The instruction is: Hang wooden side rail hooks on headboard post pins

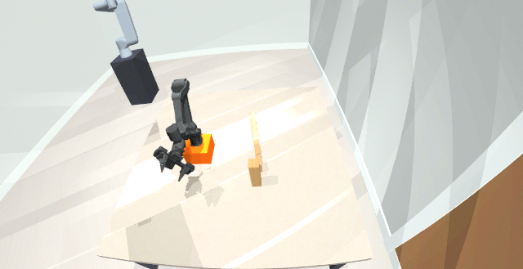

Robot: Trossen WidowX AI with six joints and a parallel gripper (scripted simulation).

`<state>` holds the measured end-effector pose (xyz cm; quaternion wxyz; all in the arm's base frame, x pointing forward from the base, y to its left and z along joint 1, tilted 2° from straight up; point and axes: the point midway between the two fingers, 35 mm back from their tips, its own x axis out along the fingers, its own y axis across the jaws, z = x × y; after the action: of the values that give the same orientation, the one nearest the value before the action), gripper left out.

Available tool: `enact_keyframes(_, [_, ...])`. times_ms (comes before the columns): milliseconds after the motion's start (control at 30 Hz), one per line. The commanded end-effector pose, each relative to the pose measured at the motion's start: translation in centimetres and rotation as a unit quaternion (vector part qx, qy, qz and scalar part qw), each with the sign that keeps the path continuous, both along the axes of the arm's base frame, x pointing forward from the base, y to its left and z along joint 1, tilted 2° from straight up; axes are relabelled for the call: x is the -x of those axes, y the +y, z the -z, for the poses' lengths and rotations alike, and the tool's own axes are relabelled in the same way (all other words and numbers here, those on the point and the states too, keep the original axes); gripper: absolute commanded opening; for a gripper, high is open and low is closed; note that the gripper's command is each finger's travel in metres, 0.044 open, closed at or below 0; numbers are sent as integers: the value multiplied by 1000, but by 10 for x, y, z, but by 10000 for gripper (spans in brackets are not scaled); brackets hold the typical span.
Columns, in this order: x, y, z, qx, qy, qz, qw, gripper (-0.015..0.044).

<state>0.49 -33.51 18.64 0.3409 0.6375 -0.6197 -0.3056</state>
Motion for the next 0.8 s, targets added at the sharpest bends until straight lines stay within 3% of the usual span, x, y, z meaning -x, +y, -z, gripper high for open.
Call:
enact_keyframes(0, [-1, 0, 0, -1, 6, -1, 1000, 426])
enact_keyframes(200, [-28, -4, 14, -26, 203, -40, 978, 440])
enact_keyframes(367, [-55, -5, 27, -33, 390, -89, 916, 440])
enact_keyframes(567, [-89, 0, 44, -11, 612, -161, 774, 440])
enact_keyframes(767, [-120, 10, 60, 45, 787, -224, 573, 440])
